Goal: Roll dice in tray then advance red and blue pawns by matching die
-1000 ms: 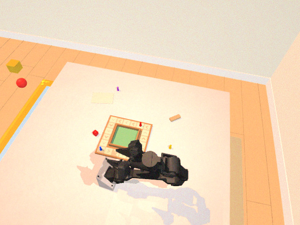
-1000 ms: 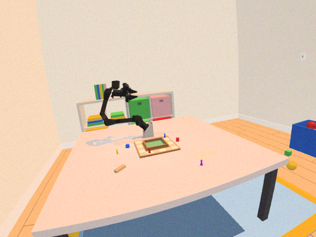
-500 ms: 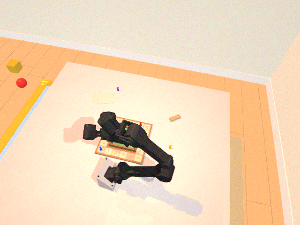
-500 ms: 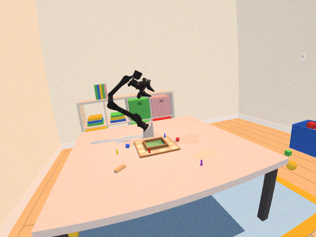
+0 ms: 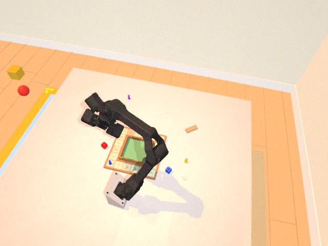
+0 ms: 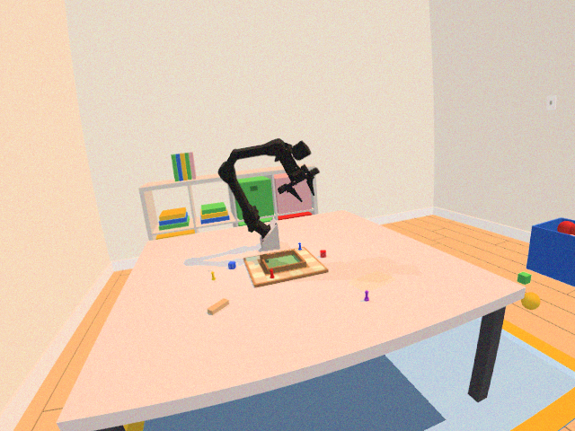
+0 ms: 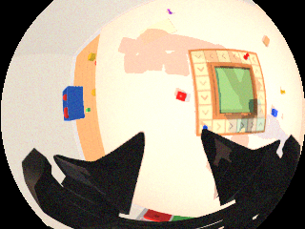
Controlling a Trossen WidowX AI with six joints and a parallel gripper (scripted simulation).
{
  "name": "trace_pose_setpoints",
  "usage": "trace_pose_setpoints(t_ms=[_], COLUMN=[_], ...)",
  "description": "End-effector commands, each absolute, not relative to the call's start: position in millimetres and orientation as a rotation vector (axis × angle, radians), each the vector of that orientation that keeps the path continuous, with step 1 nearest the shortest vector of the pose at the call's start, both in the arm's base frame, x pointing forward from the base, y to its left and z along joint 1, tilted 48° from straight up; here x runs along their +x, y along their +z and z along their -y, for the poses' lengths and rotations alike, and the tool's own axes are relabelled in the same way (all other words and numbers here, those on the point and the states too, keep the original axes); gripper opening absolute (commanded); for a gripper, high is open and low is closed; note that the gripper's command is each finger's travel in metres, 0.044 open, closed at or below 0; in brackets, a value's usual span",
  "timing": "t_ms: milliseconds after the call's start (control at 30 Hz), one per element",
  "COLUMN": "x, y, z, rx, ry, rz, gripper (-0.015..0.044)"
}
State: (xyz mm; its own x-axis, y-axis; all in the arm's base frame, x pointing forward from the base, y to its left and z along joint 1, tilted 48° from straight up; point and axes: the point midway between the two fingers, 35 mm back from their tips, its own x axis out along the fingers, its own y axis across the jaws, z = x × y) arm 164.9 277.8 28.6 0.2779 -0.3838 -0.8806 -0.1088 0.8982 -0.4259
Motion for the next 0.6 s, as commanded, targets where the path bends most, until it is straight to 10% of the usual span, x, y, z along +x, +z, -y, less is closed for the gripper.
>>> trace_pose_setpoints(t_ms=[0, 567], x=[196, 232], y=[-17, -128], z=[-259, -194], rx=[-0.431, -0.412], ry=[-0.389, -0.788], rz=[-1.29, -1.279], gripper=[0.0275, 0.0275])
